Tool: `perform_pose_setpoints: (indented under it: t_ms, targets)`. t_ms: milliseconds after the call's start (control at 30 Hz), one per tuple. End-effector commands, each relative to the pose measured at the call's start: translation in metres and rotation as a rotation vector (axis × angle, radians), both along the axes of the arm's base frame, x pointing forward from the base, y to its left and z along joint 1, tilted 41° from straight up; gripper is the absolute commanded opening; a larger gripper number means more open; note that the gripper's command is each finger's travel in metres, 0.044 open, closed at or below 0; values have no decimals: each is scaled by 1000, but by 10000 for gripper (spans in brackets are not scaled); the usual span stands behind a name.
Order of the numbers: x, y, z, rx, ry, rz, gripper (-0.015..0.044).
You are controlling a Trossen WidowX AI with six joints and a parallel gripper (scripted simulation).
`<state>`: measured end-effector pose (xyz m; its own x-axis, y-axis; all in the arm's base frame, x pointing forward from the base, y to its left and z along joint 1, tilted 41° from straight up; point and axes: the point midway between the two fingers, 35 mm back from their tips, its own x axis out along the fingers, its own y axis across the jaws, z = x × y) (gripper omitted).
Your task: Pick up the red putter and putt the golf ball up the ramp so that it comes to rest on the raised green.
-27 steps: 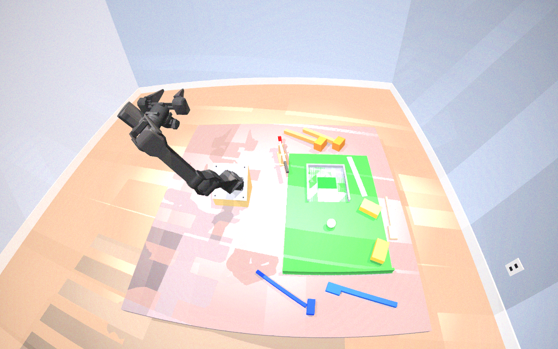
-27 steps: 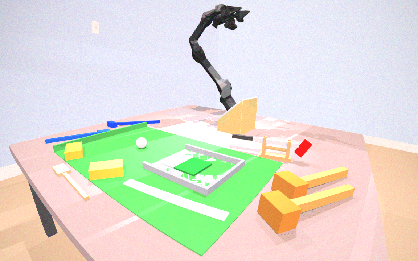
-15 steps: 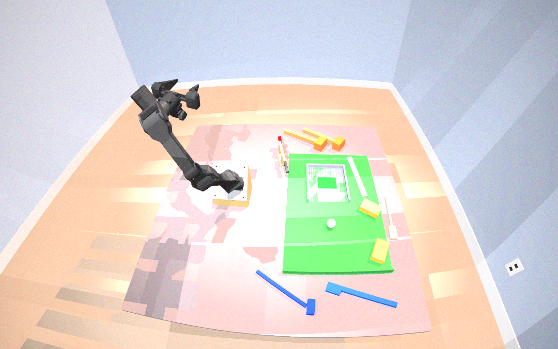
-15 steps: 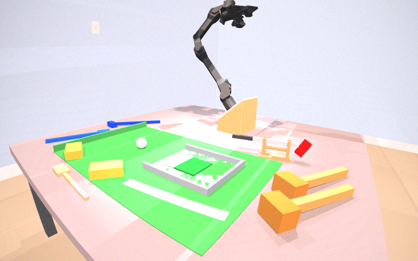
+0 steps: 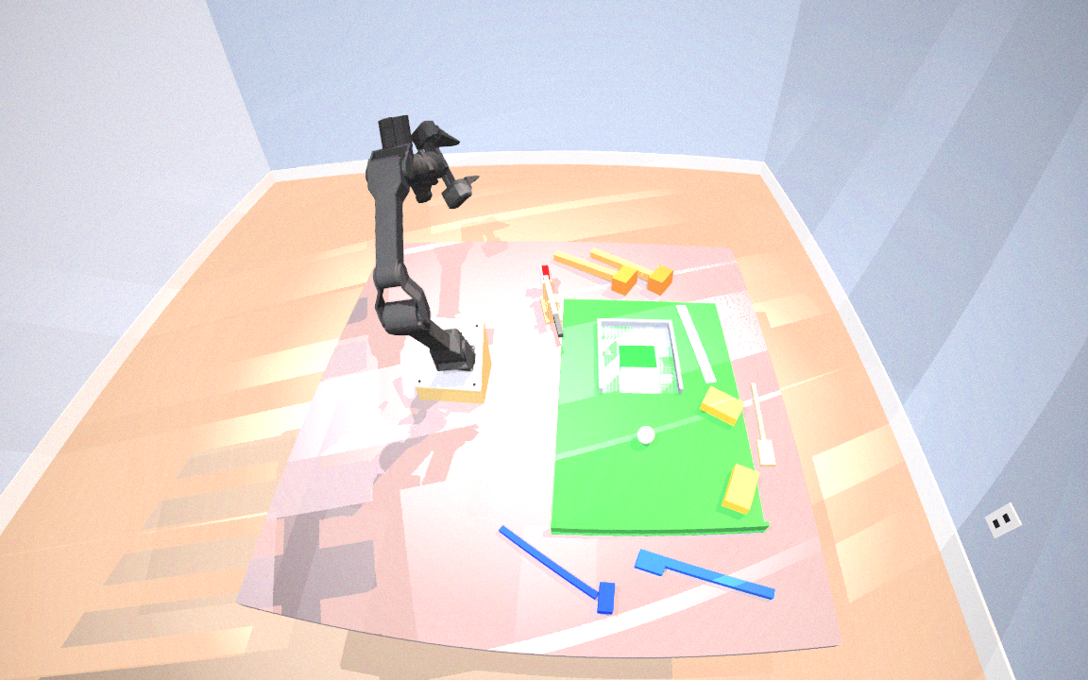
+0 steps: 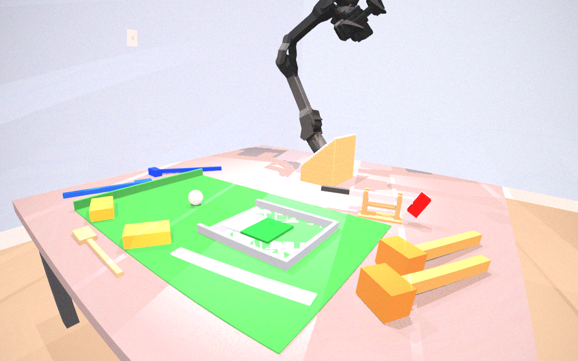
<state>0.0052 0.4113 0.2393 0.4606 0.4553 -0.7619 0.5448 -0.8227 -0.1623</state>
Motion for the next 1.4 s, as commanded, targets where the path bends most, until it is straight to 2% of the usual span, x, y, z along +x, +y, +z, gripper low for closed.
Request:
perform_pose_setpoints:
  t_ms: [0, 267, 533, 733, 933, 1233, 1367]
  targets:
    - [50, -1, -51, -36, 77, -231, 440]
    - [136, -34, -140, -92, 195, -657, 440]
    - [201, -105, -225, -140, 298, -1116, 440]
    - [227, -179, -283, -175, 365, -1491, 440]
    - [225, -258, -326, -214, 413, -1860, 440]
    - [222, -263, -331, -216, 415, -1884, 440]
    - [223, -274, -347, -216, 415, -1885, 440]
